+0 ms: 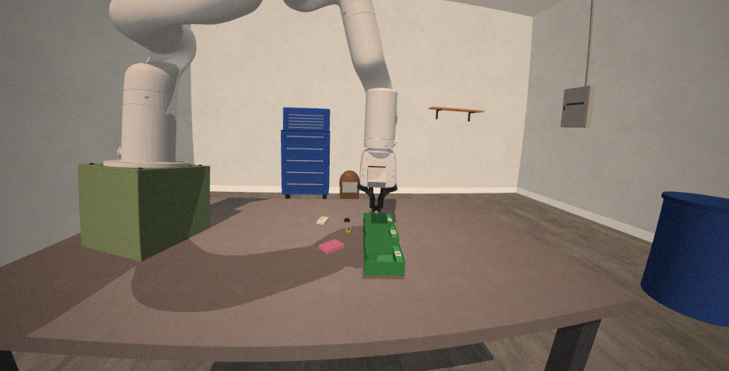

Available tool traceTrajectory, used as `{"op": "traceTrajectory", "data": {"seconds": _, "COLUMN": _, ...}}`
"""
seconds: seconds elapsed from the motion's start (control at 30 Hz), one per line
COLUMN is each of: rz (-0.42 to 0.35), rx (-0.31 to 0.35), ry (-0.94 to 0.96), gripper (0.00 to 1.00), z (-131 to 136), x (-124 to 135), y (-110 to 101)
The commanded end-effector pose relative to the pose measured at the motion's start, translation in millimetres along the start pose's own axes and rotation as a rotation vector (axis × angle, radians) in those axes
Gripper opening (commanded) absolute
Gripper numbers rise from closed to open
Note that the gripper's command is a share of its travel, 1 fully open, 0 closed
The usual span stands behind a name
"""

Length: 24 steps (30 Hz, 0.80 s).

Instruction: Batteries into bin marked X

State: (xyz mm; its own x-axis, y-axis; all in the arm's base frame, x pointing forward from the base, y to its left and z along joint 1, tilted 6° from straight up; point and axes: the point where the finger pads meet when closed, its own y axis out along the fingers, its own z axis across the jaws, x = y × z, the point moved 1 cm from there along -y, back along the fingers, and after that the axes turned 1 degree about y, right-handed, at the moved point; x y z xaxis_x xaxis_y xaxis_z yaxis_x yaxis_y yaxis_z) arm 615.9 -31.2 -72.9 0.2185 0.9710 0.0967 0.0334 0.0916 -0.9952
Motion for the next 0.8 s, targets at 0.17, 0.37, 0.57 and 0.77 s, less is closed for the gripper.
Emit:
{"op": "traceTrajectory", "data": {"seconds": 0.17, "rz": -0.006, "rx": -0.003, "ry": -0.011, "gripper": 0.00, "z": -1.1, "x": 0.1, "y": -0.9}}
{"op": "traceTrajectory", "data": {"seconds": 0.37, "rz": -0.006, "rx": -0.003, "ry": -0.010, "gripper": 0.00, "z": -1.1, "x": 0.1, "y": -0.9}}
{"op": "traceTrajectory", "data": {"seconds": 0.57, "rz": -0.006, "rx": -0.003, "ry": -0.011, "gripper": 0.00, "z": -1.1, "x": 0.2, "y": 11.1}}
{"op": "traceTrajectory", "data": {"seconds": 0.77, "rz": -0.006, "rx": -0.003, "ry": -0.011, "gripper": 0.00, "z": -1.2, "x": 0.3, "y": 23.1}}
